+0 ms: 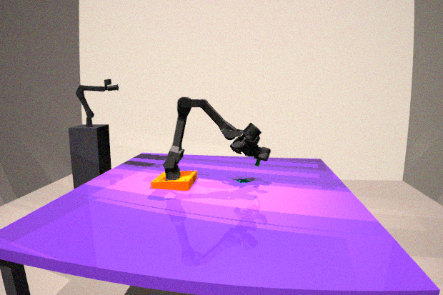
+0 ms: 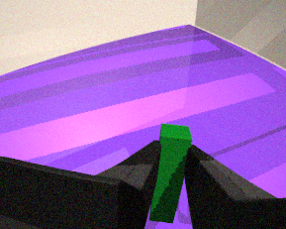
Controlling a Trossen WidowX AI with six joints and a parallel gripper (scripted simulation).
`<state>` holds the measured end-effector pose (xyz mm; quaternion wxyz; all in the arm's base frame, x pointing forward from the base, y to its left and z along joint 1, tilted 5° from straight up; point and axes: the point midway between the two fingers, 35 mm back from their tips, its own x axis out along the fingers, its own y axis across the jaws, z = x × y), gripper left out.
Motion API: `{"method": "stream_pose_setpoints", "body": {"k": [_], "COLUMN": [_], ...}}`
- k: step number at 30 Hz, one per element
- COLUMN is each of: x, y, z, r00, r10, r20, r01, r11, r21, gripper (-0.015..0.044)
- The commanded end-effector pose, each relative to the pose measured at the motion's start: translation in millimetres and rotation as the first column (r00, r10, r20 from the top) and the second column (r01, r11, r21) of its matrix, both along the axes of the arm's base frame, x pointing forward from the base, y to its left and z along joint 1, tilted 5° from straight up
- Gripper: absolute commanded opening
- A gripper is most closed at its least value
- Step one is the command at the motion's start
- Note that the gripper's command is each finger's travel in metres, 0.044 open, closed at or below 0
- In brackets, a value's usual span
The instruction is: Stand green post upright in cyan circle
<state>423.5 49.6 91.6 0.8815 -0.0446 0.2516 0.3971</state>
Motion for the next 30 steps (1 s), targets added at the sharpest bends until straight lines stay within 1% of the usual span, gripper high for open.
{"method": "stream_pose_setpoints", "body": {"k": [1, 30], "x": [-2.9, -21.2], "y": [-0.3, -4.6], "z": [0.6, 7.3], "r00": [1.0, 0.992], "r10": [0.003, 0.035], "r20": [0.009, 0.119], "r01": [-0.003, -0.051], "r11": [1.0, 0.99], "r21": [0.021, 0.134], "gripper": [0.0023, 0.0023]}}
